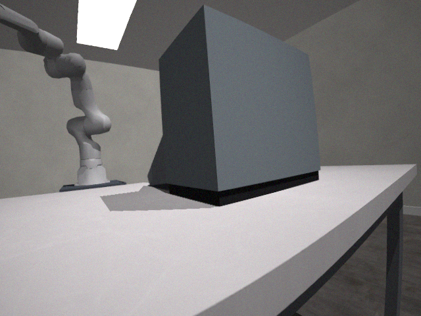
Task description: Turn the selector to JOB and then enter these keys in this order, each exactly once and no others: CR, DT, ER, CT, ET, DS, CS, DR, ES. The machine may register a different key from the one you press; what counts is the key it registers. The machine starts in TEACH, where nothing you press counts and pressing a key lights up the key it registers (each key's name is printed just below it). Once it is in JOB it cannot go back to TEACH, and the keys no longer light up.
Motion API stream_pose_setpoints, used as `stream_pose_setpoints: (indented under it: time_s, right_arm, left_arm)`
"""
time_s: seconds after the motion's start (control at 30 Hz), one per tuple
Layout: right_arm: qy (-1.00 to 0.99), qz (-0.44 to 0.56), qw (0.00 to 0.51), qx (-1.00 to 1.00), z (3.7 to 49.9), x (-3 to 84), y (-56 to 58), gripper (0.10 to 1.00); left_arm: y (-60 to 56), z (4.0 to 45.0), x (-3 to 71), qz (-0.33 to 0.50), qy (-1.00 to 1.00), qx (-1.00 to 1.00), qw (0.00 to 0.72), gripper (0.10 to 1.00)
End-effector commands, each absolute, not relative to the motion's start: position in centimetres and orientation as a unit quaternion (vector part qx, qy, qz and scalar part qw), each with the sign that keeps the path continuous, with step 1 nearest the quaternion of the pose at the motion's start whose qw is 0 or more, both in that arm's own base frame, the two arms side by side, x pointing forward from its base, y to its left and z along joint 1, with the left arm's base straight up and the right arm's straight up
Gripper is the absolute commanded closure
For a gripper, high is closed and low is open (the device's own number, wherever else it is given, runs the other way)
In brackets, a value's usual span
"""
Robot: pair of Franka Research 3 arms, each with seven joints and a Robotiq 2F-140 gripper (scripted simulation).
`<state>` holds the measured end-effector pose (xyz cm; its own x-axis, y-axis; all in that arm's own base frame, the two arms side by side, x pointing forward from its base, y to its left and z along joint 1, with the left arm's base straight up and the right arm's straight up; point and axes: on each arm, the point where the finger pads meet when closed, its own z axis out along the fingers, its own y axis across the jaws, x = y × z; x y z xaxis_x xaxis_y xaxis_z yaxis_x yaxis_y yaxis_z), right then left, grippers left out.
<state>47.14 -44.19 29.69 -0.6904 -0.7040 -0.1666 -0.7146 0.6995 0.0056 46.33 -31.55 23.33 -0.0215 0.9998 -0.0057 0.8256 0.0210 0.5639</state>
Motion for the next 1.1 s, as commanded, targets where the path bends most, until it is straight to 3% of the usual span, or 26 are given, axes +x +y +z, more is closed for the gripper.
stream_pose_setpoints:
  time_s: [0.0,1.07]
  right_arm:
    - [0.910,0.034,0.074,-0.408,30.1,45.4,-45.1,0.098]
    - [0.913,0.013,0.057,-0.403,33.7,32.5,-52.4,0.098]
  left_arm:
    - [-31.8,23.5,46.3,0.208,0.676,0.675,0.208,0.098]
    - [-31.8,23.5,46.3,0.208,0.676,0.675,0.208,0.098]
